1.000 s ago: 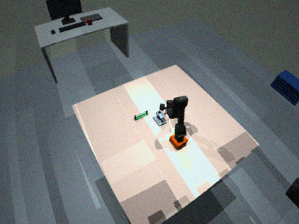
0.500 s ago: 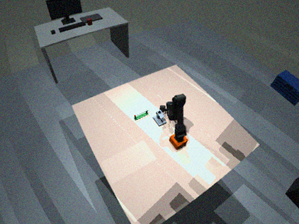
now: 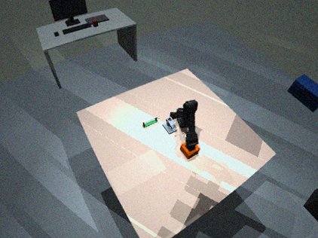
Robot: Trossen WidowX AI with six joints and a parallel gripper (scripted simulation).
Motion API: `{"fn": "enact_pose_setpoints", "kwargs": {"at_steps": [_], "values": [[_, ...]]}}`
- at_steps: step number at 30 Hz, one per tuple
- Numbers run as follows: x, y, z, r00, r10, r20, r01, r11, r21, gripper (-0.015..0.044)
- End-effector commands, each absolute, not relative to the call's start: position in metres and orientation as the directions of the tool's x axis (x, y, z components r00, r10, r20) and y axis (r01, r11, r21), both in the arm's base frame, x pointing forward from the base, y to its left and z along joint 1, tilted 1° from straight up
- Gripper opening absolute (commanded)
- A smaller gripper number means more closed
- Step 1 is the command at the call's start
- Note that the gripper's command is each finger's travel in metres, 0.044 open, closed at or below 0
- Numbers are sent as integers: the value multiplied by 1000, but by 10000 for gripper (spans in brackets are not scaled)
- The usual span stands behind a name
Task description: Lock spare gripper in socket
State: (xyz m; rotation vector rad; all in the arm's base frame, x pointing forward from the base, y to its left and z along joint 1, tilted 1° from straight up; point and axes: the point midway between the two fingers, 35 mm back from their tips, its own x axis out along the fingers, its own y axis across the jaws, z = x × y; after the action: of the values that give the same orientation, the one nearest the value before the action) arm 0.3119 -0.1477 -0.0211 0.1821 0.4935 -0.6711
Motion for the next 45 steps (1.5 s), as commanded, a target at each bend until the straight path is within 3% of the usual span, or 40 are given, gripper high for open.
{"fn": "enact_pose_setpoints", "kwargs": {"at_steps": [1,3,45], "values": [[313,-148,-19,674,-550,-493,636,771,10,52],[314,-148,-17,674,-550,-493,636,771,10,0],[320,-151,74,675,-550,-491,636,771,11,0]]}}
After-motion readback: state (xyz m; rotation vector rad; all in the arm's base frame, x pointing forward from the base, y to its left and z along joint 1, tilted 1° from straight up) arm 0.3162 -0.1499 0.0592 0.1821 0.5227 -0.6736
